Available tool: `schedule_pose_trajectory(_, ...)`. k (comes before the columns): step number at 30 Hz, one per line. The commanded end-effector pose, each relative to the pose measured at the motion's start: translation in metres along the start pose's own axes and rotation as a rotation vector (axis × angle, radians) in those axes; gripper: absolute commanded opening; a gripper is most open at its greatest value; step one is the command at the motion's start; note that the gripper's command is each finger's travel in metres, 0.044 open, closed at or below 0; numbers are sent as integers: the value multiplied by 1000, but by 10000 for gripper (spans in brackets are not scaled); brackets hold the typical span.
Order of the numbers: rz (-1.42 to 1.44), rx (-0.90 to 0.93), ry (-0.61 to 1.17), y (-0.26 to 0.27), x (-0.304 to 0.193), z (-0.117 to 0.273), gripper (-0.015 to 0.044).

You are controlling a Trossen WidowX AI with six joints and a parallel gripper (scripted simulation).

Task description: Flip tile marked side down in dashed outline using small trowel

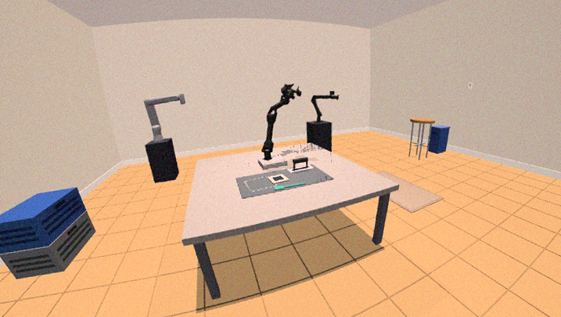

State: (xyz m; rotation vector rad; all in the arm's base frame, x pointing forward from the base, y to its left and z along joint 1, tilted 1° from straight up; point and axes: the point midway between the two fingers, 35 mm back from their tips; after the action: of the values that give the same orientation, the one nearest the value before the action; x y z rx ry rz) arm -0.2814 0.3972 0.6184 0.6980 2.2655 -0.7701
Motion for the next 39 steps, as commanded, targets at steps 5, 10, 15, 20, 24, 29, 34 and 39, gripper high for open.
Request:
schedule_pose_trajectory(5, -31, 135, -93, 64, 14, 3, 270)
schedule_pose_trajectory(10, -60, 235, -148, 108, 23, 10, 270)
schedule_pose_trajectory(15, -94, 341, -193, 153, 29, 22, 270)
schedule_pose_trajectory(20, -132, 451, -222, 196, 30, 37, 270)
schedule_pose_trajectory(24, -165, 542, -239, 230, 30, 52, 270)
schedule_pose_trajectory(29, -210, 667, -259, 273, 29, 76, 270)
schedule_pose_trajectory(34, -259, 795, -268, 313, 26, 104, 270)
schedule_pose_trajectory(39, -313, 927, -266, 350, 22, 136, 270)
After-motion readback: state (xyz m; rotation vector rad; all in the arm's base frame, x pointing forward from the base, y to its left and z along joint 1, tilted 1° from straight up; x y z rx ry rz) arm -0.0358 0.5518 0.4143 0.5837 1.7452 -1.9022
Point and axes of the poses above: the point midway between the two fingers, 35 mm back from their tips, its own z axis back along the fingers, its own y axis across the jaws, x = y × z, and after that the axes turned 14 degrees about z, right-handed
